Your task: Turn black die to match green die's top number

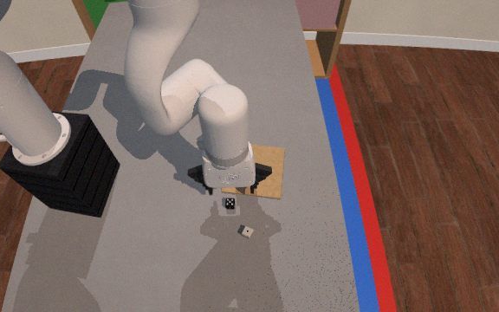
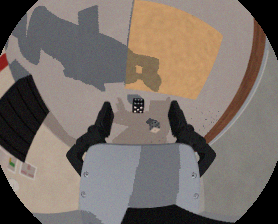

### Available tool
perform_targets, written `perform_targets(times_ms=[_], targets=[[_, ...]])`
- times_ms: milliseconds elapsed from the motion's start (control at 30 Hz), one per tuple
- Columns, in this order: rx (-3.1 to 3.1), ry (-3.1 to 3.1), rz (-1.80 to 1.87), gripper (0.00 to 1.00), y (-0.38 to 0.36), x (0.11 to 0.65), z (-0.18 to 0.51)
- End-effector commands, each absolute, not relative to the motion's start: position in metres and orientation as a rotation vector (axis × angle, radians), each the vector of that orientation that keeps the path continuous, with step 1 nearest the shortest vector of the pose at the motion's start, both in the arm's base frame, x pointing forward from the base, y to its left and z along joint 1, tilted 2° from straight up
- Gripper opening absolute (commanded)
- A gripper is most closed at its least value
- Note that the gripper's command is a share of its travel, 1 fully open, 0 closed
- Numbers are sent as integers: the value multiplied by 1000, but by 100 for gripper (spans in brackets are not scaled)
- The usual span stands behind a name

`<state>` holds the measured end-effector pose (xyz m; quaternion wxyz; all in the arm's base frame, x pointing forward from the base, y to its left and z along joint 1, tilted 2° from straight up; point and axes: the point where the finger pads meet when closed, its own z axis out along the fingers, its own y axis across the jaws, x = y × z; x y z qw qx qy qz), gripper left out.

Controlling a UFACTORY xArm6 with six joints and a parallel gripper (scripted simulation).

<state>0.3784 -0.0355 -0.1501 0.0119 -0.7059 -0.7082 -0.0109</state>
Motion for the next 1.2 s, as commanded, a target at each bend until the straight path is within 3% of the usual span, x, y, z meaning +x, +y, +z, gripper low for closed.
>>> perform_targets(times_ms=[0, 900, 1167], targets=[[-2203, -2210, -45, 100, -36, 380, -149], [-2203, -2210, -45, 100, -28, 380, -149], [-2203, -2210, -45, 100, 27, 384, -147]])
